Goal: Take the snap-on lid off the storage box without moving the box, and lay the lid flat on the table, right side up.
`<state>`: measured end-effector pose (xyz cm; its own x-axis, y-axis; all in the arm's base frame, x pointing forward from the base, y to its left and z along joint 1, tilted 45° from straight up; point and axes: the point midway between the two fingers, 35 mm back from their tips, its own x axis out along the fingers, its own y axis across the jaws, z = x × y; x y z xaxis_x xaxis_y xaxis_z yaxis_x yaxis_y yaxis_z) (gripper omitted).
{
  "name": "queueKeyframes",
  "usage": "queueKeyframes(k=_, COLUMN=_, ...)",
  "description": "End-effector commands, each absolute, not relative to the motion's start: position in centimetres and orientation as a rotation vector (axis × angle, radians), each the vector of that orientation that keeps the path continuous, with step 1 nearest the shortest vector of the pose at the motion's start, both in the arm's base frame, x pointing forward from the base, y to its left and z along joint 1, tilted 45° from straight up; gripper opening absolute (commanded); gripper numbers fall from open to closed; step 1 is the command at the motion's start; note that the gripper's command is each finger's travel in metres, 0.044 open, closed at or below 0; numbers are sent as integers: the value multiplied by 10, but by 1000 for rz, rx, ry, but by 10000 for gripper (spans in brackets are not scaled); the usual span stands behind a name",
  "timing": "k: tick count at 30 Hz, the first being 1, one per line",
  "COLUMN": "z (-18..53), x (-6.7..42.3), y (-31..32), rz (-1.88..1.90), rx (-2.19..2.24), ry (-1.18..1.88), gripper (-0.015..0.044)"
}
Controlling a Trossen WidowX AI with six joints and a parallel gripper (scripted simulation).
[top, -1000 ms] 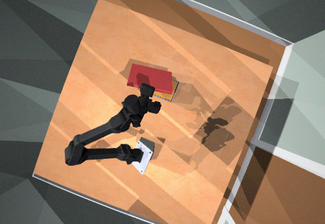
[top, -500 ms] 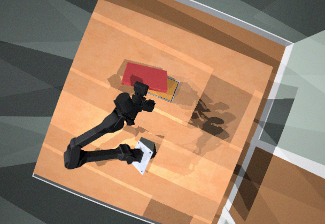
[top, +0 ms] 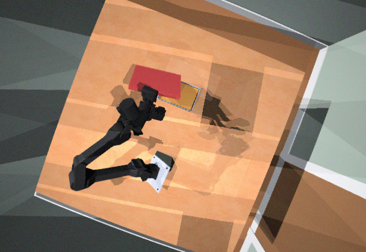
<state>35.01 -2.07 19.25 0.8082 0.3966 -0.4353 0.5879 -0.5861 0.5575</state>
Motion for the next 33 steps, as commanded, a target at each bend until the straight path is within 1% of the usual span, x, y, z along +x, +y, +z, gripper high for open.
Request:
queueKeyframes(k=1, z=204, x=350, y=-16, rz=-333, rx=2270, ry=704, gripper=0)
queueKeyframes(k=33, z=249, x=346, y=29, rz=-330, rx=2272, ry=704, gripper=0)
